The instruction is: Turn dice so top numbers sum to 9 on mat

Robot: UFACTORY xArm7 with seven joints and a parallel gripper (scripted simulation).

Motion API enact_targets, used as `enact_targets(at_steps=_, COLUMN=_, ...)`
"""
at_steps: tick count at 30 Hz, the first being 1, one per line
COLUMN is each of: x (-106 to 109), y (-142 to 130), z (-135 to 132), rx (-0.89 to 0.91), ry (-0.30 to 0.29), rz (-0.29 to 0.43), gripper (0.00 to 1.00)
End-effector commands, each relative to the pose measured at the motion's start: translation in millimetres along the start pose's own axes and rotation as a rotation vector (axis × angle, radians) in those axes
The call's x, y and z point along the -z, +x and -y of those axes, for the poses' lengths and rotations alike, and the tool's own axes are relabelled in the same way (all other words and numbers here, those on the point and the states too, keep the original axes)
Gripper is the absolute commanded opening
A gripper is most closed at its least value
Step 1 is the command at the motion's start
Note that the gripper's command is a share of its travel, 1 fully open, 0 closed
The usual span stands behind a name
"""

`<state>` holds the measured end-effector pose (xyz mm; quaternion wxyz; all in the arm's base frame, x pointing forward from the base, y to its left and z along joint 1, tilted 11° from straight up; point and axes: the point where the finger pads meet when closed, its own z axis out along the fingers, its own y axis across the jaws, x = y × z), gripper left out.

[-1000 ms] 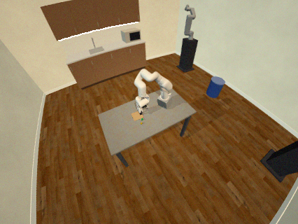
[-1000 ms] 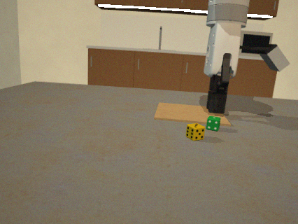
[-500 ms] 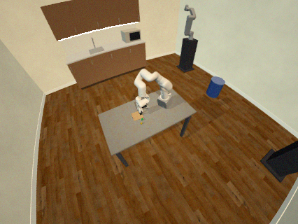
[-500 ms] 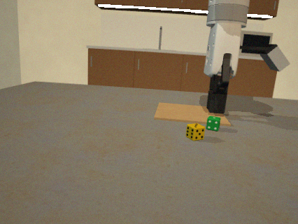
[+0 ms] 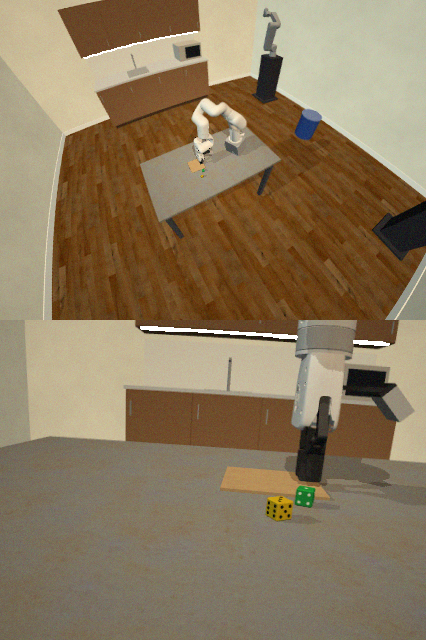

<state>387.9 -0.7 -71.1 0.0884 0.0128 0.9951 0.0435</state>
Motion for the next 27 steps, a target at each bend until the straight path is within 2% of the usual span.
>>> enact_targets(at_steps=1, x=0.7, y=-1.1, z=0.1, rx=0.0, ry=0.0, rz=0.003, gripper=0.15)
enact_targets(at_steps=27, x=-3.6, y=-1.2, z=0.1, rx=0.0, ry=0.0, rz=0.003, gripper=0.15)
